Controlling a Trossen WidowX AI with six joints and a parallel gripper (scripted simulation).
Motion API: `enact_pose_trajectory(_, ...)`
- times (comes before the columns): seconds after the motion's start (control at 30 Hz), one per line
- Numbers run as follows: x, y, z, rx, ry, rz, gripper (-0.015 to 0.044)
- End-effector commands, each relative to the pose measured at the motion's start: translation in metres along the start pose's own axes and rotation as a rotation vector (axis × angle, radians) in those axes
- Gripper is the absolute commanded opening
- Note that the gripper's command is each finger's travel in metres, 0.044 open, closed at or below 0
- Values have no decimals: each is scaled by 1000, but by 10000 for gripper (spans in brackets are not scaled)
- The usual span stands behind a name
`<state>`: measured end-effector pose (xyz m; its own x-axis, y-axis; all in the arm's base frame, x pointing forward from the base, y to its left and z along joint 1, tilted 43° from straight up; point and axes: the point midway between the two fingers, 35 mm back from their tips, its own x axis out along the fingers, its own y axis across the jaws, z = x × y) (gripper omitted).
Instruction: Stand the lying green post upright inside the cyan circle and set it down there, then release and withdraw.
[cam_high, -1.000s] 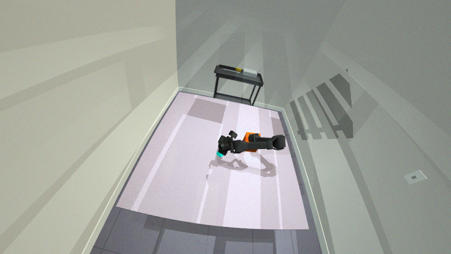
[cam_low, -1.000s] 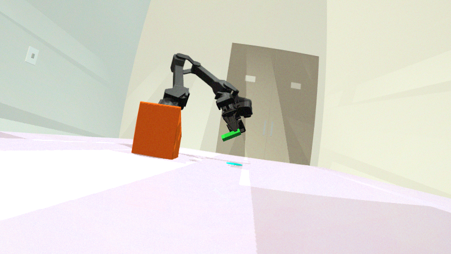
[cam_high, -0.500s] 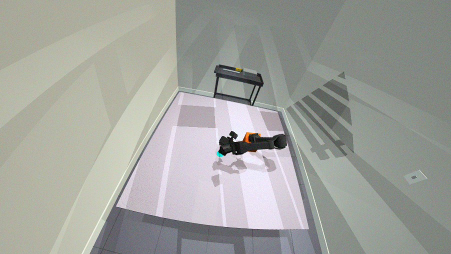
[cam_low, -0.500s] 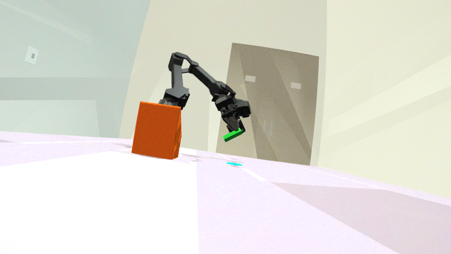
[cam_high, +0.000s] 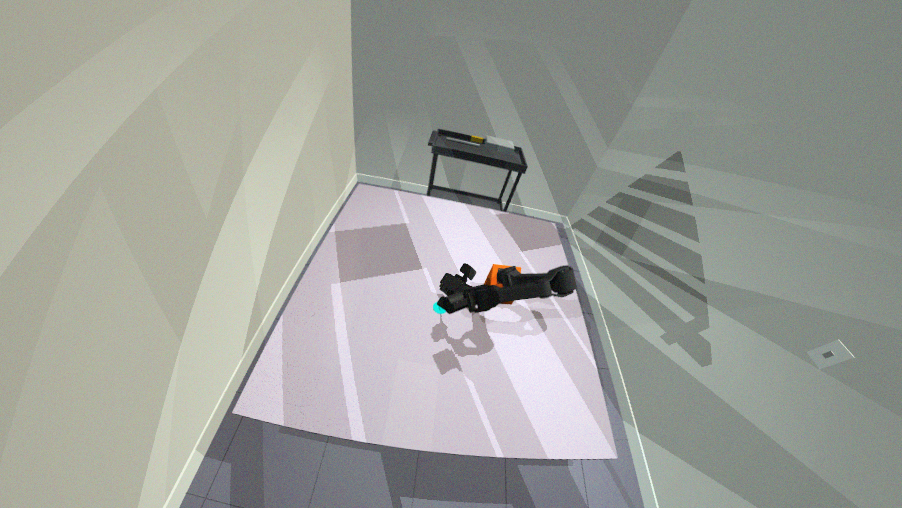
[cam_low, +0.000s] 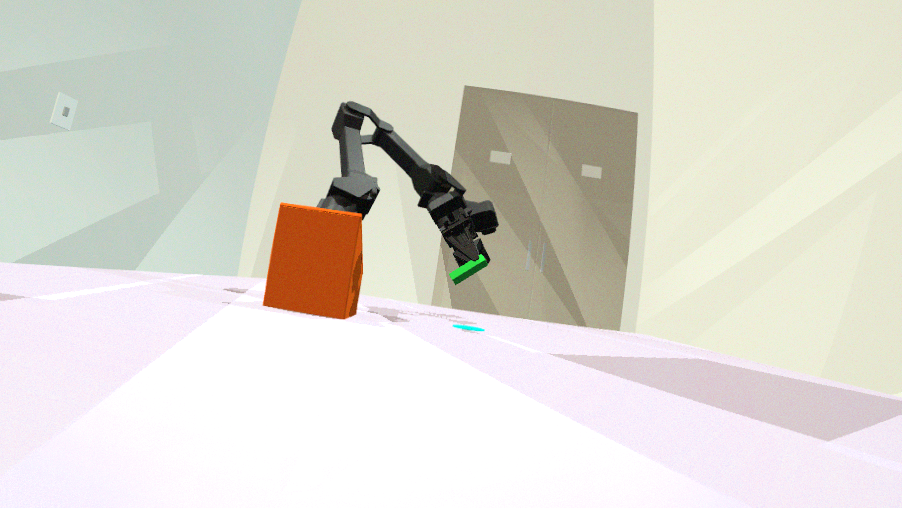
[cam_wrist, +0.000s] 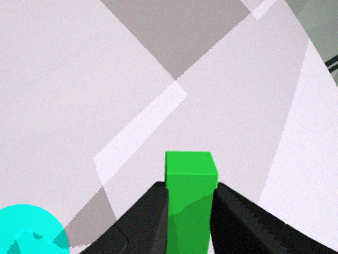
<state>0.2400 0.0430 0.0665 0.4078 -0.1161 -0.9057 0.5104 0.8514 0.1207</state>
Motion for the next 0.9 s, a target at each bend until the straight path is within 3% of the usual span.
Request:
enact_pose_trajectory(0.0, 0, 0, 1, 16, -36, -2, 23)
enact_pose_trajectory(0.87, -7, 3, 4, 79, -206, 25, 23)
